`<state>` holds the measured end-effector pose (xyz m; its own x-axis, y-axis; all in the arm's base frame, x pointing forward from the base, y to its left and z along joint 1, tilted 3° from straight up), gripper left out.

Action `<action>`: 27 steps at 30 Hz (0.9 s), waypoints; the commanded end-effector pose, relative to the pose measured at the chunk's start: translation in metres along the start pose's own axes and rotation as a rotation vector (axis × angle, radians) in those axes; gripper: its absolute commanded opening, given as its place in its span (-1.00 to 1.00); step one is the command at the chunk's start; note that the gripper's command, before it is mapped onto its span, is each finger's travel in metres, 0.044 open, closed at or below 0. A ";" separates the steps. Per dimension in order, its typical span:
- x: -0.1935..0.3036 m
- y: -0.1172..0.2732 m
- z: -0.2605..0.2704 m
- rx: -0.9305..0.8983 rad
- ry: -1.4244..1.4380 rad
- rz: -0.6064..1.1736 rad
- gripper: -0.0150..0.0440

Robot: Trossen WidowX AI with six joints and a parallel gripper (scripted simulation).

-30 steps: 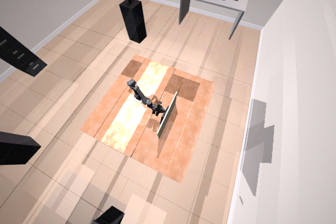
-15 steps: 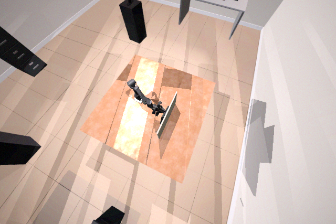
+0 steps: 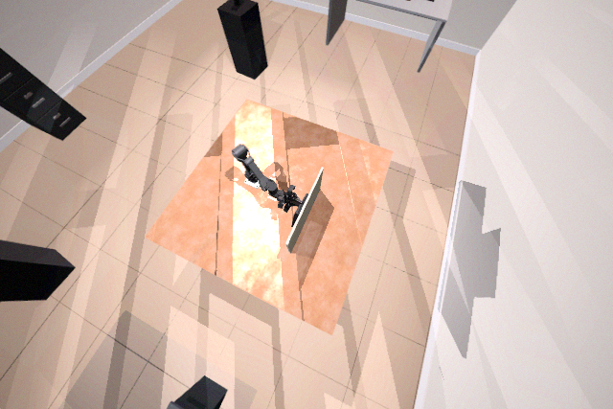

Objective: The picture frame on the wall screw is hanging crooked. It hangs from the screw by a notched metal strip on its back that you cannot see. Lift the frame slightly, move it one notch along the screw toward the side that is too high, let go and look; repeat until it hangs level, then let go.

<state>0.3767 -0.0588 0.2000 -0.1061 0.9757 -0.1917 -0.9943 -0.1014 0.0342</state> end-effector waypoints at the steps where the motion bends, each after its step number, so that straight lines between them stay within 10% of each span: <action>1: -0.001 0.000 0.003 -0.012 0.001 -0.001 -0.49; 27: -0.003 0.000 0.005 -0.012 0.001 -0.001 -0.49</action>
<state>0.3766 -0.0609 0.1993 -0.1038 0.9764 -0.1891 -0.9944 -0.0979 0.0403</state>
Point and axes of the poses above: the point midway between the two fingers, 35 mm back from their tips, its own y axis back along the fingers, its own z axis across the jaws, x = y × z, the point moved 3 cm from there along y, back along the fingers, and after that the axes turned 15 degrees about -y, right-handed, at the moved point
